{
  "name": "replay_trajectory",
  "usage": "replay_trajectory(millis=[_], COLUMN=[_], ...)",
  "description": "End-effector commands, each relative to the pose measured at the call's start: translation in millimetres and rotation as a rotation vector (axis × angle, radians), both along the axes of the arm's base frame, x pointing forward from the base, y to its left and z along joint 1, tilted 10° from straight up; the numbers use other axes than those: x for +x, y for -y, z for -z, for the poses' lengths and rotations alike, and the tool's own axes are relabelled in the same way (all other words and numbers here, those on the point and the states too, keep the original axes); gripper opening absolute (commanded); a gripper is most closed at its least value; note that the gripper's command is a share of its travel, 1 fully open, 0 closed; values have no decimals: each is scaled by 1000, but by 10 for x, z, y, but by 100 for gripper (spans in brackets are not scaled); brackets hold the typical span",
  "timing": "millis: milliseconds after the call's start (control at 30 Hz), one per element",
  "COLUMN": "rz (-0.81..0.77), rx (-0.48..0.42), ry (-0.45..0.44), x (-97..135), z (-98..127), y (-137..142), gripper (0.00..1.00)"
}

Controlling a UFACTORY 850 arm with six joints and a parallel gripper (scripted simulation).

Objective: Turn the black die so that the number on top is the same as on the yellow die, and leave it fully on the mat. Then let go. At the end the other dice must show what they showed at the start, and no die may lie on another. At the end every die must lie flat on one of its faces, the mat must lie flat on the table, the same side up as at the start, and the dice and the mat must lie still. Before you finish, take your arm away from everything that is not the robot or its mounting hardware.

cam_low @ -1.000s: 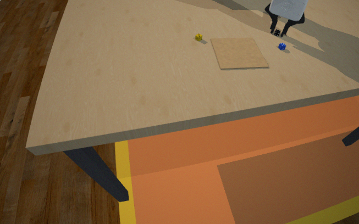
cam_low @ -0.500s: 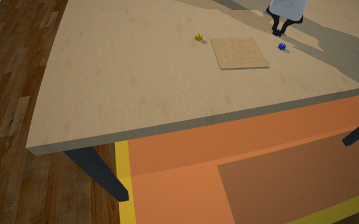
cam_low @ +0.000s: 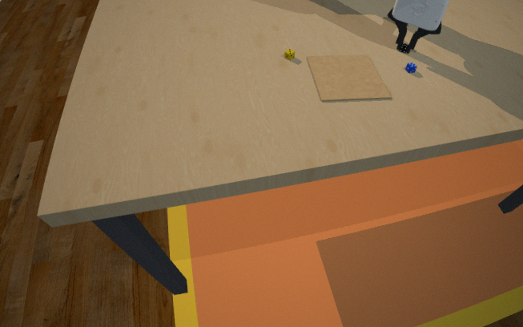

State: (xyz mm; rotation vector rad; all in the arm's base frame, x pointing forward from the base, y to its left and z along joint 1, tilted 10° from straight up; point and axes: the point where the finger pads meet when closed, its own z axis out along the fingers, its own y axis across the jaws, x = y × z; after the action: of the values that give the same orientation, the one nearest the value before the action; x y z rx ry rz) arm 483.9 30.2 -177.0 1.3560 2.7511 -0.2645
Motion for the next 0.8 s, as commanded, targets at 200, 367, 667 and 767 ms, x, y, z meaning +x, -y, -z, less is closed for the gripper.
replay_trajectory(millis=[200,367,667,767], rz=[0,0,0,0], rx=[0,0,0,0], ry=[1,1,1,1], x=[9,9,14,18], z=[-5,-6,-310,-511], y=[-2,-2,-58,-95], gripper=[11,11,11,11])
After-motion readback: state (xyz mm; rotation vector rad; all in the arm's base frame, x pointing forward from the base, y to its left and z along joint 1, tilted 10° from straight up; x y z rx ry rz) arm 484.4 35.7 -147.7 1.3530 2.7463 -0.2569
